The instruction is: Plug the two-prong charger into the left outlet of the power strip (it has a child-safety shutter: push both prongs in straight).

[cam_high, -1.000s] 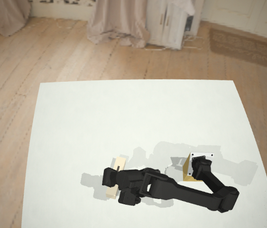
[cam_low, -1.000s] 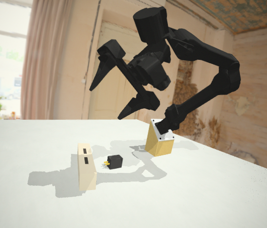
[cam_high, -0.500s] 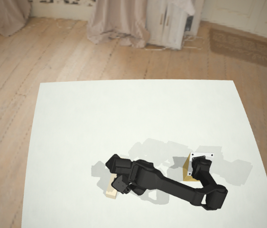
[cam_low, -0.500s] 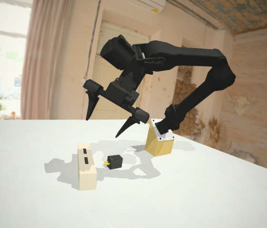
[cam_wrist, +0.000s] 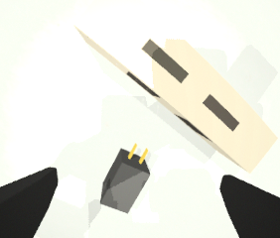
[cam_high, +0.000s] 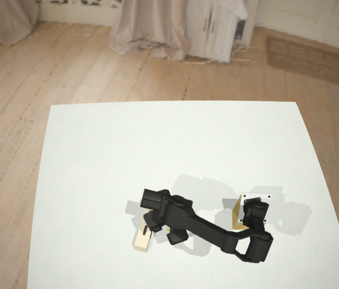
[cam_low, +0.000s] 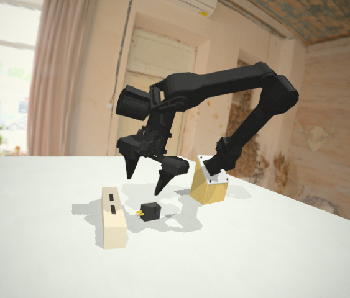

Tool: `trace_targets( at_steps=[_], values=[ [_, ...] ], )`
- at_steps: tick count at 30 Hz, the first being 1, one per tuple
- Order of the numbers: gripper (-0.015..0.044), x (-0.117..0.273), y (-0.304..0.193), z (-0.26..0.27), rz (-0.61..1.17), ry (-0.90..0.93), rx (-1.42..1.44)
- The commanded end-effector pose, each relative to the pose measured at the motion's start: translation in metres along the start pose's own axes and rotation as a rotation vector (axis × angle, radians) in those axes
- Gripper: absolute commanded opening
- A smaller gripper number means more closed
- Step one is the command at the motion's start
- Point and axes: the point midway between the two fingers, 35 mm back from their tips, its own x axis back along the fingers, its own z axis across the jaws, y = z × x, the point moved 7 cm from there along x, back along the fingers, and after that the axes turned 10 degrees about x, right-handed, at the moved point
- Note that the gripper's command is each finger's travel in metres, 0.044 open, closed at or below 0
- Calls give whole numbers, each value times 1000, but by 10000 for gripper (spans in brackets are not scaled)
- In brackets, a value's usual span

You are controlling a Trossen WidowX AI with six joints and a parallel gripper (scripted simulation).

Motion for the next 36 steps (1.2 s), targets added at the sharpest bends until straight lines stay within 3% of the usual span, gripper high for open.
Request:
trace_targets(
  at_steps=[1, 10, 36],
  values=[
    [440, -11, -12, 0, 41, 48, -125],
    [440, -34, -37, -1, 147, 132, -424],
    [440, -62, -40, 4, 149, 133, -430]
  ],
)
